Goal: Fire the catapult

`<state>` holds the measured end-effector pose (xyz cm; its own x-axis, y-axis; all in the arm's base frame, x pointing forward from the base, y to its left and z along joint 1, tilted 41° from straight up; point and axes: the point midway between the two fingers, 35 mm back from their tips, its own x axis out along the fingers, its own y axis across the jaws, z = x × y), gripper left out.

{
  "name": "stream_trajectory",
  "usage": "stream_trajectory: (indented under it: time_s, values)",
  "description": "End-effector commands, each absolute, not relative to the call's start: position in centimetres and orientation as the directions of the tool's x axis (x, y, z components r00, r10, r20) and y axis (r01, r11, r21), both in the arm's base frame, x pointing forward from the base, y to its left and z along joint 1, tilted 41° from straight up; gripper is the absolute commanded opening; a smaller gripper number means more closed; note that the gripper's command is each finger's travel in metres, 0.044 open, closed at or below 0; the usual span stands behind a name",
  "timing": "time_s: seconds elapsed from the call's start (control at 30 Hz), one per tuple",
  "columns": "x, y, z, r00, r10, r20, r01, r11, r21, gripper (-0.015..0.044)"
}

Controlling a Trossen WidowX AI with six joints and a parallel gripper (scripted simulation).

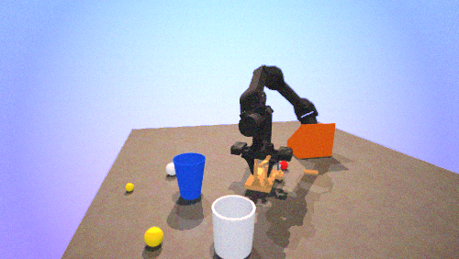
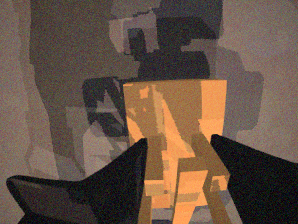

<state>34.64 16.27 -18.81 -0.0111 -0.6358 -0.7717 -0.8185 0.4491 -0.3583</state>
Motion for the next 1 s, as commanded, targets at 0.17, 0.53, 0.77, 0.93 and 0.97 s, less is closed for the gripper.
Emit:
stream_trajectory:
  time_s: [0.17,0.53,0.77,0.93,0.97]
  values:
    - [34.6,15.7,-19.4,-0.011,-0.636,-0.771,-0.818,0.449,-0.359,0.0]
    - [34.6,15.7,-19.4,-0.011,-0.636,-0.771,-0.818,0.449,-0.359,0.0158]
    - [34.6,15.7,-19.4,-0.011,-0.636,-0.771,-0.818,0.449,-0.359,0.0341]
    - [35.0,18.6,-16.4,-0.011,-0.634,-0.773,-0.819,0.449,-0.357,0.044]
    - [35.0,19.7,-15.1,-0.011,-0.634,-0.773,-0.819,0.449,-0.356,0.044]
